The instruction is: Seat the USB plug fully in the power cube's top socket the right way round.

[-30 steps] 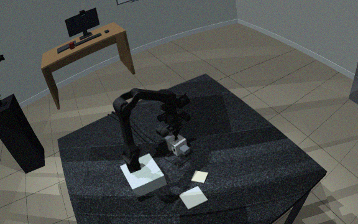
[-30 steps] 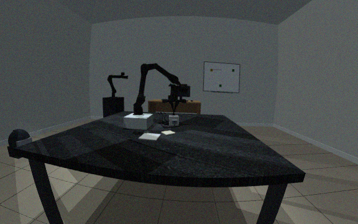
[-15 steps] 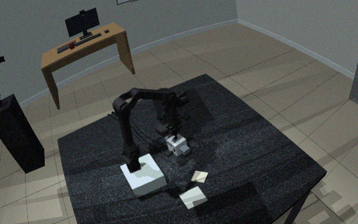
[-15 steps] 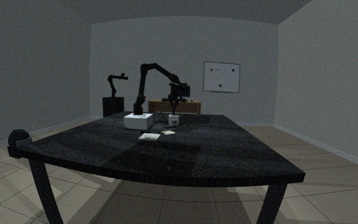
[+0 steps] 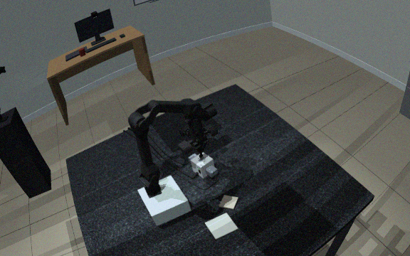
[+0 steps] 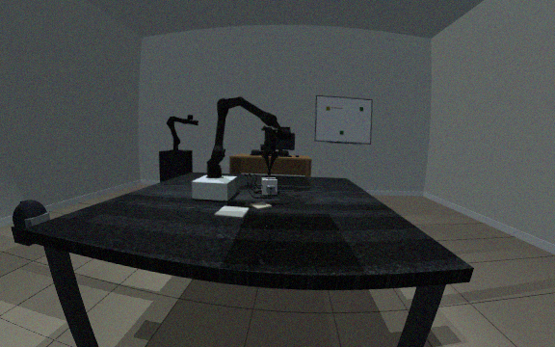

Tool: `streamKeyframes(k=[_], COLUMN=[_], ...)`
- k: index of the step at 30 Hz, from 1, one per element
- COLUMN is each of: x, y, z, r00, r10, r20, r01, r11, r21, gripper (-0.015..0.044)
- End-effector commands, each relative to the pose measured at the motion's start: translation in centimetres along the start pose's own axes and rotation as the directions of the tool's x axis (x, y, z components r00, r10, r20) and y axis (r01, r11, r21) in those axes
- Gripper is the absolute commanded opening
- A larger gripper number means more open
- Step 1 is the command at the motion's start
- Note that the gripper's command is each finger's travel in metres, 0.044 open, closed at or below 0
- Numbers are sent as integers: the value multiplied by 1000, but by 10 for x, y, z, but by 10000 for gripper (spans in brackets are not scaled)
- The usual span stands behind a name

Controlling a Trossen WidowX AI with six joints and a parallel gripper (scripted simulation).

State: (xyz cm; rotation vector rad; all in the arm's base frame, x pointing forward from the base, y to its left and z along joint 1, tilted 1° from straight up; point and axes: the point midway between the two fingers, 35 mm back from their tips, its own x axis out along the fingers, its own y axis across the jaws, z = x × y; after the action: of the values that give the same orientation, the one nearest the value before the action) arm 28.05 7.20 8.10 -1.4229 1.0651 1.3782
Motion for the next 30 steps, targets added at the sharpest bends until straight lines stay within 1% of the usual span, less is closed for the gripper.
streamKeyframes(k=[1, 18, 22, 30], x=[-4, -11, -10, -10], y=[-1, -1, 0, 0], z=[0, 0, 0, 0], r00=[1000, 1000, 1000, 1000], r10=[-7, -4, -2, -1], r20=[0, 0, 0, 0], r01=[7, 4, 2, 1], r11=[1000, 1000, 996, 955], r21=[1, 16, 86, 297], gripper=[0, 0, 0, 0])
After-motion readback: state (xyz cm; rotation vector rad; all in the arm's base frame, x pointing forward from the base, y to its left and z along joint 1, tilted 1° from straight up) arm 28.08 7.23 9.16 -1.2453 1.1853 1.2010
